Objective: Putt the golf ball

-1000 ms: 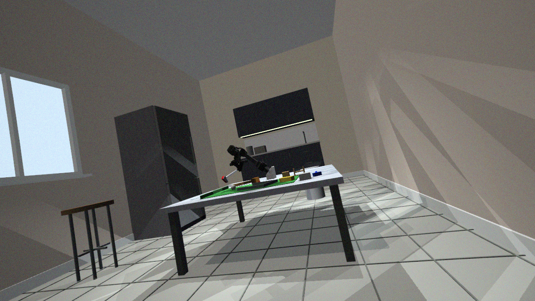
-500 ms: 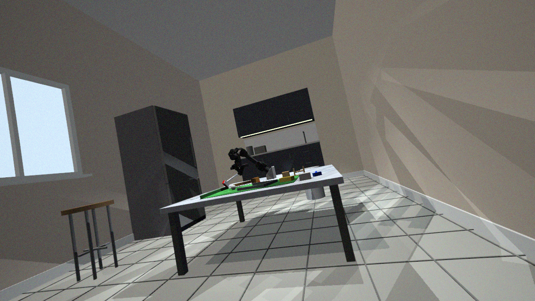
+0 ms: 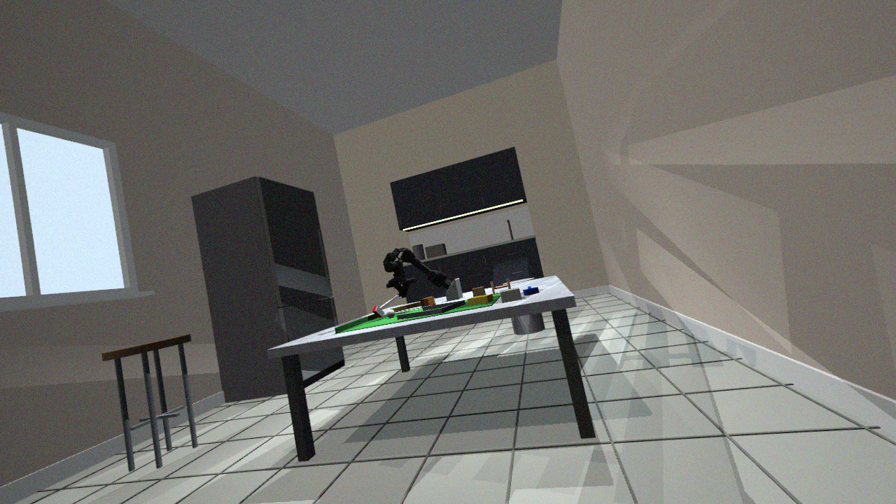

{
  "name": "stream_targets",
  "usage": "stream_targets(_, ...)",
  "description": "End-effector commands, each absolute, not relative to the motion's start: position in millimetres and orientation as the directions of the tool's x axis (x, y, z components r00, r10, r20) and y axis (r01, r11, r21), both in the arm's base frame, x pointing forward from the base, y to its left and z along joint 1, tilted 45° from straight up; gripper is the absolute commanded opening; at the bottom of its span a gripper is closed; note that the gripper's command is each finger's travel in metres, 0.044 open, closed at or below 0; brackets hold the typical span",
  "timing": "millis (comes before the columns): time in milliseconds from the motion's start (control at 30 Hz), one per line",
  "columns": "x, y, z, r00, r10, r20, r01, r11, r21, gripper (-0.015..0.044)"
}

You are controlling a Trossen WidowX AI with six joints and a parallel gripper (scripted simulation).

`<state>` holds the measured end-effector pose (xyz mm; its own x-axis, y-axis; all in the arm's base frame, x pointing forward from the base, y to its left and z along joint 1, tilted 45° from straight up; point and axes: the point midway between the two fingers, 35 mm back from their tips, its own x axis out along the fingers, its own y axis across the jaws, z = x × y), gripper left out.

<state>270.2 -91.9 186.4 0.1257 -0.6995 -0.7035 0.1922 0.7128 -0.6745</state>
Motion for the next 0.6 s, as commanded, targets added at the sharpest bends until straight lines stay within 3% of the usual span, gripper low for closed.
stream_targets(0,270,-96,182,0.127,-0.7,-0.703,0.189,0.713,-0.675,0.0)
stream_targets(567,267,-110,196,0.127,-0.7,-0.703,0.191,0.713,-0.675,0.0)
